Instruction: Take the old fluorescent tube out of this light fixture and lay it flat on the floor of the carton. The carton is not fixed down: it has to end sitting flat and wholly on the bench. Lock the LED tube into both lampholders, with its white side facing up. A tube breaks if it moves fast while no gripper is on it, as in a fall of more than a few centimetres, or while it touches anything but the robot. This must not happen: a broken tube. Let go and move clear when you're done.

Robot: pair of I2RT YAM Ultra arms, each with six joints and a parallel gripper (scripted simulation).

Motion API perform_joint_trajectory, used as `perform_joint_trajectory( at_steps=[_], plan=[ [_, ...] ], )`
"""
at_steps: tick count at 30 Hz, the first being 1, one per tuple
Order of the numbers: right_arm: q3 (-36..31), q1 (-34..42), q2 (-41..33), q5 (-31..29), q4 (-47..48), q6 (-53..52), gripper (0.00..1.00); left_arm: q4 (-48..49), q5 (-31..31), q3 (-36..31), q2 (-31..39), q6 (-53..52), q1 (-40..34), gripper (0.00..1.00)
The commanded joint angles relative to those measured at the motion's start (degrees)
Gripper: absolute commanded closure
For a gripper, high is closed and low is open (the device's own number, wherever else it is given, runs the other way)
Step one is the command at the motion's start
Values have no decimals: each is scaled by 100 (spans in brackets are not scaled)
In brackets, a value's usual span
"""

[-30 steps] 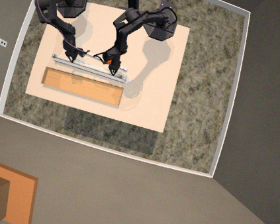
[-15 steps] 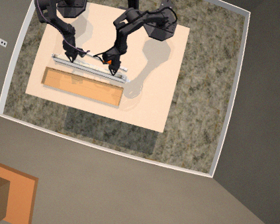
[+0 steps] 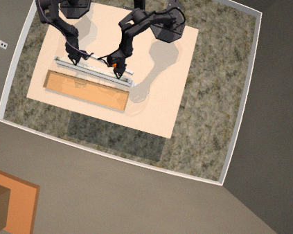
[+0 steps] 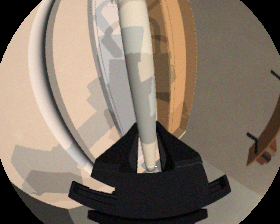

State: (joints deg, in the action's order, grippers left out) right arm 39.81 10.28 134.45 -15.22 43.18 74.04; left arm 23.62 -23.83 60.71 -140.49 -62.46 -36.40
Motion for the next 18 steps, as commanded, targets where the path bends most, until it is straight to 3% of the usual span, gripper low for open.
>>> perform_joint_trajectory(
  at_steps=[1,18],
  plan=[
    [136,-43,-221,72,117,-71,89,-91,-12,158,201,-9,8,89],
    [-136,47,-271,33,-21,-72,89,-120,16,-88,240,21,-16,89]
  ],
)
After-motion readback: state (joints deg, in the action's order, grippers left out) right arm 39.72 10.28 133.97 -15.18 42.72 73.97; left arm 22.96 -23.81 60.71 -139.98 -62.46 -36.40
